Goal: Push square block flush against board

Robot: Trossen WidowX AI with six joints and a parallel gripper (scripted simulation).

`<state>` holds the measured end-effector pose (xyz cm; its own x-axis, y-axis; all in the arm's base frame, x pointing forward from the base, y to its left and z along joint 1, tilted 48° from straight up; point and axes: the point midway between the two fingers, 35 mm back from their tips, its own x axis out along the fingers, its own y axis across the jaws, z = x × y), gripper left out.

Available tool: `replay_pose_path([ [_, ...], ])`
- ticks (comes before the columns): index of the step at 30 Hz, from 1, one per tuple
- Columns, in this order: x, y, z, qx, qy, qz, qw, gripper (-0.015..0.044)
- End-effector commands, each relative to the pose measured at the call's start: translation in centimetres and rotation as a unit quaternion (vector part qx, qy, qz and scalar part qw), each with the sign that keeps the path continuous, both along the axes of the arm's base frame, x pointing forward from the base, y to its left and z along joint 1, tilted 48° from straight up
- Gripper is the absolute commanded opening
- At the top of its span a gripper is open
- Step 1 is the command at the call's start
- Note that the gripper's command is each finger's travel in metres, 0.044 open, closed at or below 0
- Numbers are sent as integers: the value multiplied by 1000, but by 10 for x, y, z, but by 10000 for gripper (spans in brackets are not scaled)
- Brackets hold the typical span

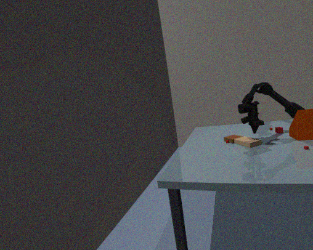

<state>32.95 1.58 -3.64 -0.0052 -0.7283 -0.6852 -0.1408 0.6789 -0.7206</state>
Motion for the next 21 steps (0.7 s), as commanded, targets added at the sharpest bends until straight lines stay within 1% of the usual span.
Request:
replay_pose_path([
  [1,-5,-10,9,-3,42,40,998,0],
  [4,-7,-17,15,-4,71,66,995,0],
  [8,-8,-17,15,-4,73,68,995,0],
  [10,-7,-26,6,-4,73,68,995,0],
  [13,-8,-56,-20,-5,73,68,995,0],
  [21,-5,-57,-23,-6,73,68,995,0],
])
